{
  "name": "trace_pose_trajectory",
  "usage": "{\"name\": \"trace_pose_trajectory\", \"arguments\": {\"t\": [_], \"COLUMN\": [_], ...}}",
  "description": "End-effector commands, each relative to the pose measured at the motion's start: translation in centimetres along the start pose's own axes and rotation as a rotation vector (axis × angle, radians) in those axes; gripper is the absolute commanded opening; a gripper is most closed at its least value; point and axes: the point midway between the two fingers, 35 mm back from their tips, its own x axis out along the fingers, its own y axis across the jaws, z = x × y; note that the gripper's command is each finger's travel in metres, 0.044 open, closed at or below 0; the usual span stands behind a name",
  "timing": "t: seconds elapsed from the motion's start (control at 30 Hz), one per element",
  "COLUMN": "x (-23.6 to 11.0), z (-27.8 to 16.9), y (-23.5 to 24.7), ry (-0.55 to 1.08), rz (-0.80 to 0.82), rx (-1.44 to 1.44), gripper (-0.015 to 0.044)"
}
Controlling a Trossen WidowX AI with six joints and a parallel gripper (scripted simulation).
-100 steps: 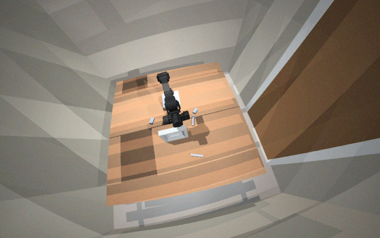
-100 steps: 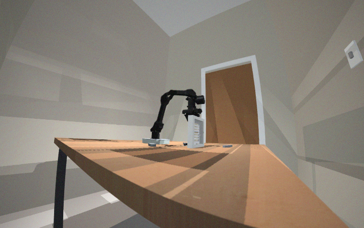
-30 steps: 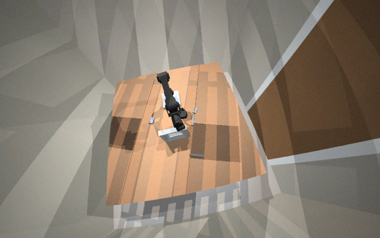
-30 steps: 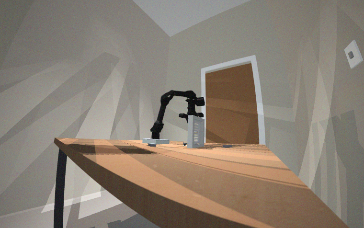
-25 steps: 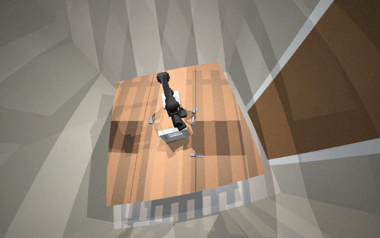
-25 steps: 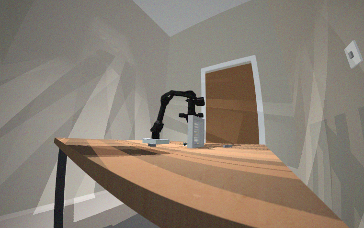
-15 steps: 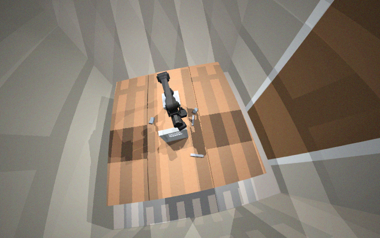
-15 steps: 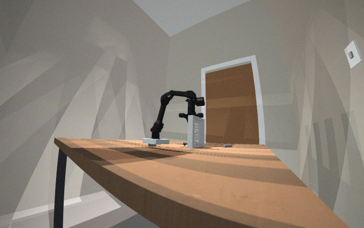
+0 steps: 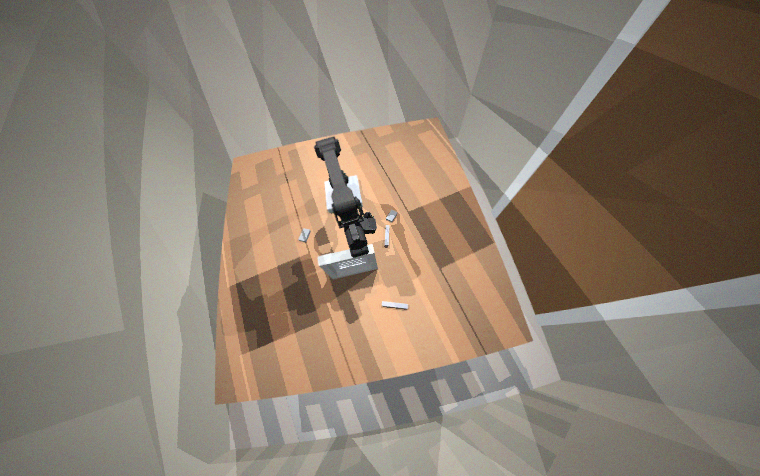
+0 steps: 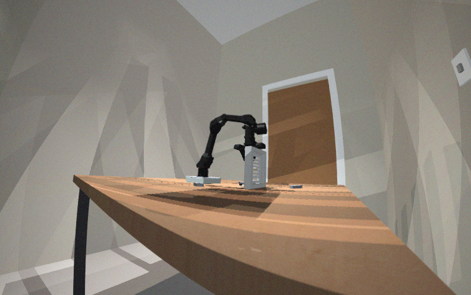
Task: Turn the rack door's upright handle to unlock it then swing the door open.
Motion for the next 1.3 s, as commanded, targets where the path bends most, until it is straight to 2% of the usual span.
{"name": "trace_pose_trajectory", "arguments": {"t": [0.0,1.27], "x": [0.01,0.02], "z": [-0.12,-0.11], "y": [-0.04,-0.06], "ry": [0.002,-0.001], "rz": [-0.001,-0.003], "rx": [0.164,2.046], "gripper": [0.0286,0.0286]}}
